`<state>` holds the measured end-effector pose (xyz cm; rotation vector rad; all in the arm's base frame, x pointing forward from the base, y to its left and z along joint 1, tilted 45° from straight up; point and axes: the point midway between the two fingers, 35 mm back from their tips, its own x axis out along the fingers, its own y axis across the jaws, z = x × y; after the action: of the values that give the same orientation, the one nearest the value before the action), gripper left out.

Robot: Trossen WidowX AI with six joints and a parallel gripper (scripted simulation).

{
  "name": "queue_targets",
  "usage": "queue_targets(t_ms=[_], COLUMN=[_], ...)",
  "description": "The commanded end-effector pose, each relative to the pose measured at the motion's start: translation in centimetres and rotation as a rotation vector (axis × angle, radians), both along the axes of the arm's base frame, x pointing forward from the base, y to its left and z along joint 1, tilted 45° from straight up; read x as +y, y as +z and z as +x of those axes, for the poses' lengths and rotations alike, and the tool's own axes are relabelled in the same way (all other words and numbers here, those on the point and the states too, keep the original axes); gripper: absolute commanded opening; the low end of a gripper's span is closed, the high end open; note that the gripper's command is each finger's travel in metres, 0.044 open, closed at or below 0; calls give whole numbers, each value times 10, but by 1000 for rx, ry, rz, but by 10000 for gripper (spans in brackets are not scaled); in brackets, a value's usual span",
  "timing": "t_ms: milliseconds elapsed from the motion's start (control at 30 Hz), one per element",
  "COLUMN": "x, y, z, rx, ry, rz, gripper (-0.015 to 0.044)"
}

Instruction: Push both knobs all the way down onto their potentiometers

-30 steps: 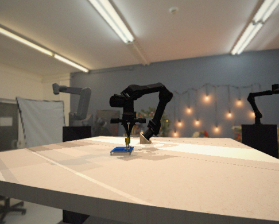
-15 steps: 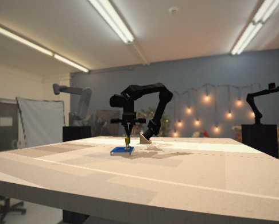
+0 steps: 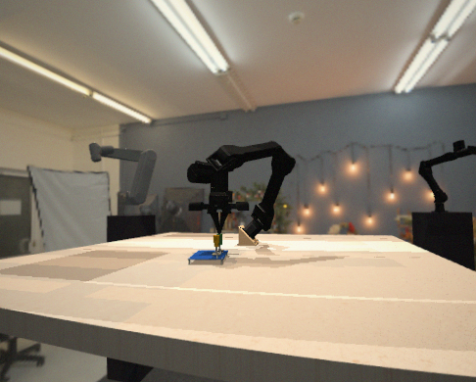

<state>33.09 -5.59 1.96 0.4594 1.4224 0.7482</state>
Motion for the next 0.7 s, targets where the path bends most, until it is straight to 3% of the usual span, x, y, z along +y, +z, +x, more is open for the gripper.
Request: queue_targets(t_ms=[0,667], x=[6,9], y=[-4,-7], z=[1,1], rx=[2,2], ry=[10,10], rz=[2,3], gripper=[0,0])
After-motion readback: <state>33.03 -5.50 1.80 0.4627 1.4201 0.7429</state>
